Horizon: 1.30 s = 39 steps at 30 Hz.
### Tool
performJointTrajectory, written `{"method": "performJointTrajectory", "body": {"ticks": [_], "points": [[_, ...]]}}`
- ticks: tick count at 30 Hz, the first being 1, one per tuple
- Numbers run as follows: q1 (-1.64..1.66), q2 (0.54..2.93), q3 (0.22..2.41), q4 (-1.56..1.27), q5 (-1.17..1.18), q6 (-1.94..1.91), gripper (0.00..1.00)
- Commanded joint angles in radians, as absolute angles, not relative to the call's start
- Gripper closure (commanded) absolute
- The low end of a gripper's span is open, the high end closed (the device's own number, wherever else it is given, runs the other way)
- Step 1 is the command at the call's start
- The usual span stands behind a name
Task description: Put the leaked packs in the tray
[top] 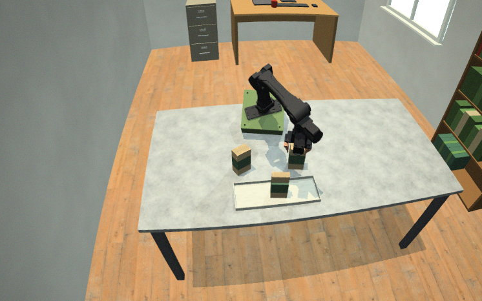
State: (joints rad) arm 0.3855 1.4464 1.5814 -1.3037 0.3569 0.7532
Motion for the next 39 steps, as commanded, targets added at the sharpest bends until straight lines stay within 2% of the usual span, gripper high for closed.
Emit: {"method": "performJointTrajectory", "body": {"ticks": [1,39], "points": [[0.427,1.402,1.544,-1.284,0.393,0.59,0.23],[0.739,1.267,1.236,-1.227,0.53,-0.404,0.23]]}}
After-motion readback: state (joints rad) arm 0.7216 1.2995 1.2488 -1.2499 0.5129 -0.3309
